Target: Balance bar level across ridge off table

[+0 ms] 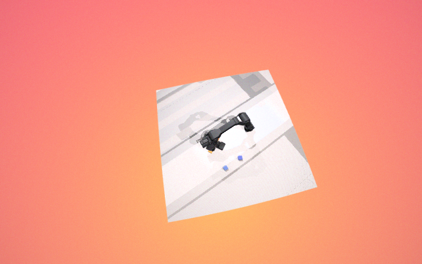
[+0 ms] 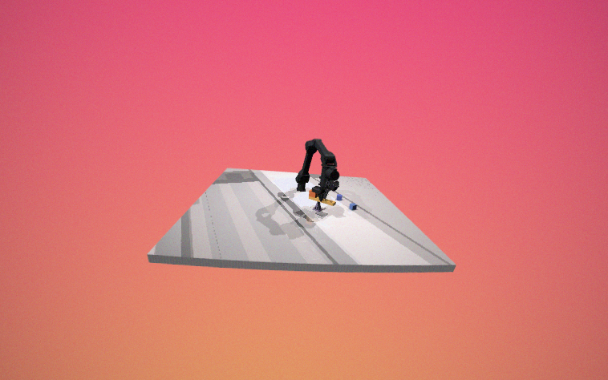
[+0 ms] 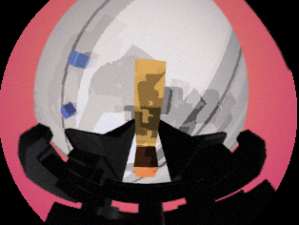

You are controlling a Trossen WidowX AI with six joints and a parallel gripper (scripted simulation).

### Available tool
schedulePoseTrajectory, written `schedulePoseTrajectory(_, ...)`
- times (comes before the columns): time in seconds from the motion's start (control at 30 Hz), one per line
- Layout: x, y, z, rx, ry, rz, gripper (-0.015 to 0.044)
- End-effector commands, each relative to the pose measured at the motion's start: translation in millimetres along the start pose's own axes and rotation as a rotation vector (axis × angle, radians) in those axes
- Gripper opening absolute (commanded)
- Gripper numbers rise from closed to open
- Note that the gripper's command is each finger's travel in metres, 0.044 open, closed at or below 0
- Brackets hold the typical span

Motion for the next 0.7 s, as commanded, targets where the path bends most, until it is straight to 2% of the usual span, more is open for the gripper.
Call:
schedulePoseTrajectory(0.0,-0.2,-0.1,-0.3,-0.003,-0.002,0.0,0.0)
schedulePoseTrajectory(0.67,-1.9,0.0,-0.2,-0.003,-0.002,0.0,0.0)
Point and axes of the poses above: the point midway between the two fingers, 35 mm back from their tips, its own x axis back along the fingers, its own y axis across the jaws, z = x × y, the point moved 2 cm from there along x, back along the fingers, and after that the axes turned 4 degrees about x, right-handed, at the moved point
